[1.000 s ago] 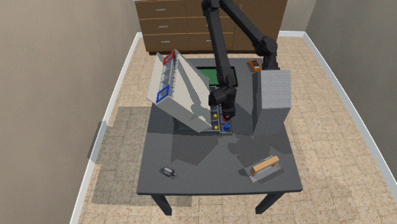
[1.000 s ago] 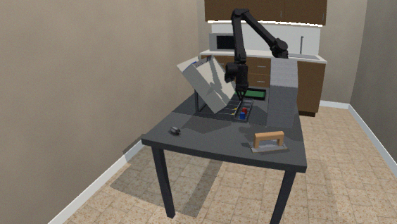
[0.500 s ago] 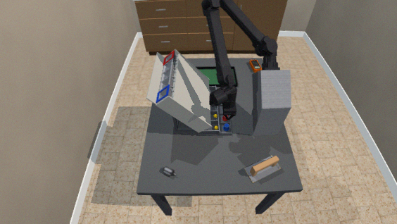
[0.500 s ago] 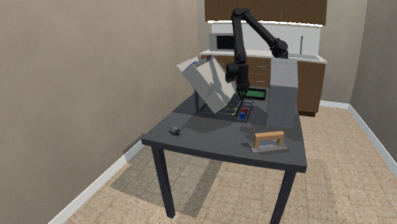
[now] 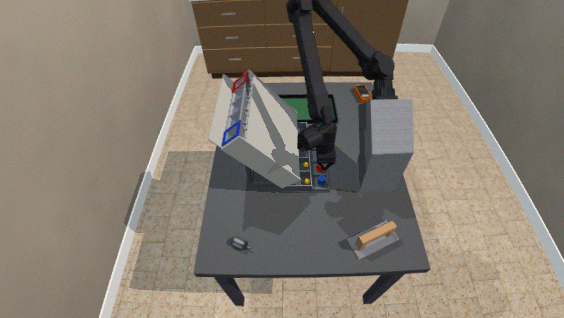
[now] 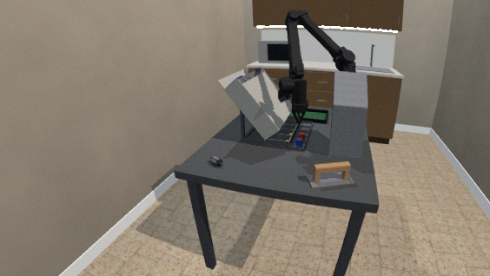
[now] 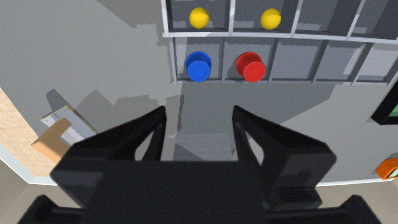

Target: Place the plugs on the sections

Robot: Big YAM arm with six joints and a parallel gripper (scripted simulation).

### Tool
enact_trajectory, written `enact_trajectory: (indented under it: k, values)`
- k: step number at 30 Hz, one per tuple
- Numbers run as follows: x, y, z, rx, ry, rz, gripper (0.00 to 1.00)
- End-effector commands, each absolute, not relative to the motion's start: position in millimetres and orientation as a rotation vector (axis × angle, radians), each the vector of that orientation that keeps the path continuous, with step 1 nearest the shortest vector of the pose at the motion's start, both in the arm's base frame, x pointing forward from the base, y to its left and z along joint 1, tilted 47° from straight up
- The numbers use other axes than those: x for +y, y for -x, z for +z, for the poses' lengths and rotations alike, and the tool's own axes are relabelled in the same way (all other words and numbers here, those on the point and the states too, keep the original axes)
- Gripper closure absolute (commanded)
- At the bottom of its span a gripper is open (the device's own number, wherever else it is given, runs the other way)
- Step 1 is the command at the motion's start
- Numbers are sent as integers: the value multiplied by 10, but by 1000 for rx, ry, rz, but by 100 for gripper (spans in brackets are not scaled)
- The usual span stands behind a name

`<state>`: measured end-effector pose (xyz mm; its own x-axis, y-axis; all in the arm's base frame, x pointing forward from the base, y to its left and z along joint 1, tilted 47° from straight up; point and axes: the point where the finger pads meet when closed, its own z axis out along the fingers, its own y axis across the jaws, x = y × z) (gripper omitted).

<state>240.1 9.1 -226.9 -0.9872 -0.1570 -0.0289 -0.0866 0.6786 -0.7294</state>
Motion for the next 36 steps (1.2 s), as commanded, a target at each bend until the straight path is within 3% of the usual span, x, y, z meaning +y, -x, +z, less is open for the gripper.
enact_trajectory:
  k: [1, 21, 36]
  values:
    - [172, -2417, -2241, 2786, 227, -1200, 41]
    - [167, -2396, -1957, 2786, 222, -1200, 41]
    - [186, -2374, -931, 2788, 221, -1200, 41]
